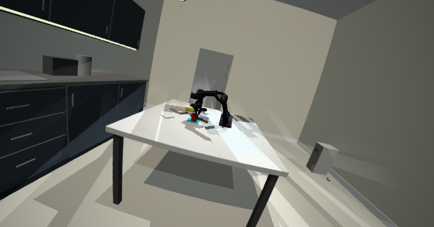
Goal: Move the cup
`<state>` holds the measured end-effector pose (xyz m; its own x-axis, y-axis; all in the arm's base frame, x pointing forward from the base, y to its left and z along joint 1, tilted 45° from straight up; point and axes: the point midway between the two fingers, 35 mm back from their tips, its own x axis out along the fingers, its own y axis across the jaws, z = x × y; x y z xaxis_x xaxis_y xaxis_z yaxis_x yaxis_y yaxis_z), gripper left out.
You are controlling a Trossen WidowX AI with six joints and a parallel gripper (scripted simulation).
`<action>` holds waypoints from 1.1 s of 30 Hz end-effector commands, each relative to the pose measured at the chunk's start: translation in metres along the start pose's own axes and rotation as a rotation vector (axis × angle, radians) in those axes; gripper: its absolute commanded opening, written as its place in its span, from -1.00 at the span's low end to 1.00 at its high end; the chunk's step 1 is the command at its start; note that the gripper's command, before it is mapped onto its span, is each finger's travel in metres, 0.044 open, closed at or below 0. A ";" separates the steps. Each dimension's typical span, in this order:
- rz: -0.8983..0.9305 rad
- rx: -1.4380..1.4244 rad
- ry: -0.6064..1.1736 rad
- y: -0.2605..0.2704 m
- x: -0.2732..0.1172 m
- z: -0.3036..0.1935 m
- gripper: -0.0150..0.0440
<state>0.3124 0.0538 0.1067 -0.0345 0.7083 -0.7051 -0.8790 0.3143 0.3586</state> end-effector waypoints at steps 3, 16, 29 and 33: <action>-0.005 -0.002 0.001 -0.001 -0.009 0.000 -0.06; 0.001 0.003 -0.002 0.002 -0.019 0.000 0.03; -0.008 0.009 -0.004 0.001 -0.032 0.000 1.00; -0.017 0.017 -0.006 0.001 -0.048 0.000 1.00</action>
<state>0.3118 0.0300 0.1325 -0.0292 0.7109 -0.7027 -0.8721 0.3254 0.3654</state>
